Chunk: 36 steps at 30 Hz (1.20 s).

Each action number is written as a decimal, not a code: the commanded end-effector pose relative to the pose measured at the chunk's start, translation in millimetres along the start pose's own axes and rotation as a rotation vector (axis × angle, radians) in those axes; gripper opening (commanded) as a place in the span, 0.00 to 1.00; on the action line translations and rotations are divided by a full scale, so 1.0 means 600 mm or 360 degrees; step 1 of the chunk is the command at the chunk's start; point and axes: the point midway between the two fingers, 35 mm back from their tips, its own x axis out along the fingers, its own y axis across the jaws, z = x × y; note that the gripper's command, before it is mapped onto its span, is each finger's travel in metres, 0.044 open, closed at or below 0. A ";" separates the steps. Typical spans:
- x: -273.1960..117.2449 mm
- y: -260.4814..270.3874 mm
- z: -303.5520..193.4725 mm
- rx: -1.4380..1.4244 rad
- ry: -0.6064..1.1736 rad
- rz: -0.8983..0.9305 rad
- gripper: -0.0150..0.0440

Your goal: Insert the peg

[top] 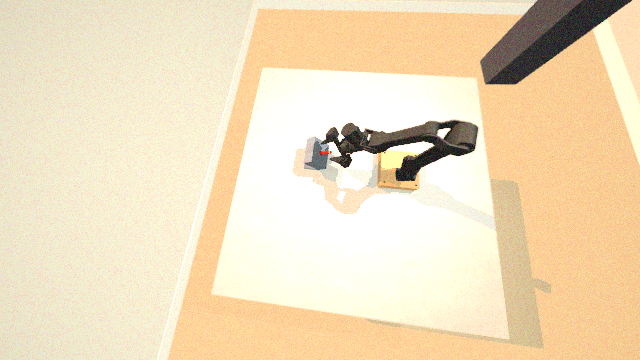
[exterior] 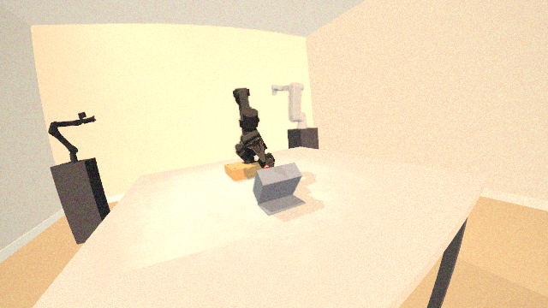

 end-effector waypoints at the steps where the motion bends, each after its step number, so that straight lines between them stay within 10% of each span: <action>1: -0.007 -0.001 -0.001 -0.0005 0.0005 -0.0002 1.00; 36: -0.065 0.007 -0.002 -0.0001 -0.0002 -0.0005 1.00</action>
